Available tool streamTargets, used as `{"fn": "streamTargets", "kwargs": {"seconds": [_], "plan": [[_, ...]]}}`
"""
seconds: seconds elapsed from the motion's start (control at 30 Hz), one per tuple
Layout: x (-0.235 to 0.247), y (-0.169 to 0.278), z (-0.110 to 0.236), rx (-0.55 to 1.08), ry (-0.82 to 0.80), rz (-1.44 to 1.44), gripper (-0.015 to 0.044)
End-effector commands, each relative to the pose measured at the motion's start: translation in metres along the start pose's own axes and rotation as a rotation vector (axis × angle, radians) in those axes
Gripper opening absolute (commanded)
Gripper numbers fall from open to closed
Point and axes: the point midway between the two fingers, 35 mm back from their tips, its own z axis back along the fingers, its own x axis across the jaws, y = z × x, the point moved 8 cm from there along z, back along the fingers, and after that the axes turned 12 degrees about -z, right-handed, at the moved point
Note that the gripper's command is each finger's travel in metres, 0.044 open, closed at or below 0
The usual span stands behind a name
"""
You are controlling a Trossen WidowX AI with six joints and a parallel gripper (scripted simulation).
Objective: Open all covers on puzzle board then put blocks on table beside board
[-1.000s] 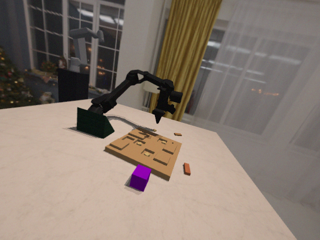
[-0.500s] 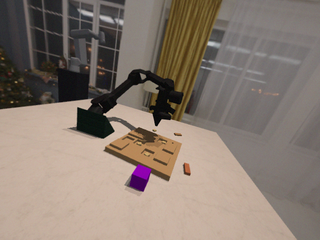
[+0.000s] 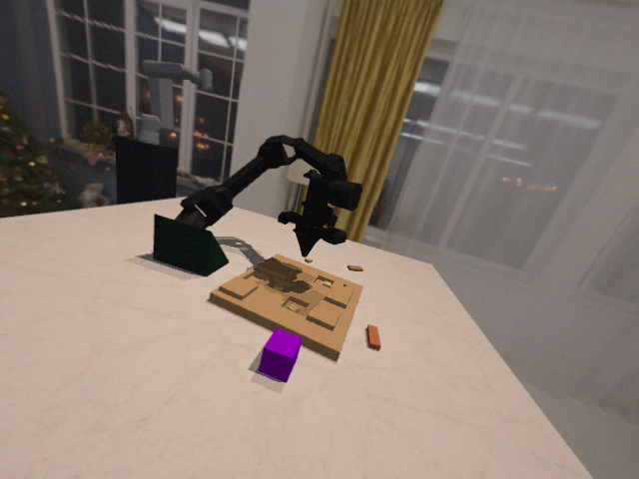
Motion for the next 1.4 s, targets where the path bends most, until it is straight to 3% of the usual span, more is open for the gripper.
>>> {"fn": "streamTargets", "kwargs": {"seconds": [0.0, 0.17, 0.8, 1.2, 1.37], "plan": [[-0.015, 0.065, -0.007, -0.008, -0.026, 0.654, 0.0000], [-0.015, 0.075, -0.008, -0.017, -0.027, 0.812, 0.0000], [-0.013, 0.074, -0.009, -0.017, -0.027, 0.812, 0.0000], [-0.011, 0.073, -0.055, -0.019, -0.027, 0.813, 0.0000], [-0.010, 0.073, -0.059, -0.019, -0.027, 0.813, 0.0000]]}}
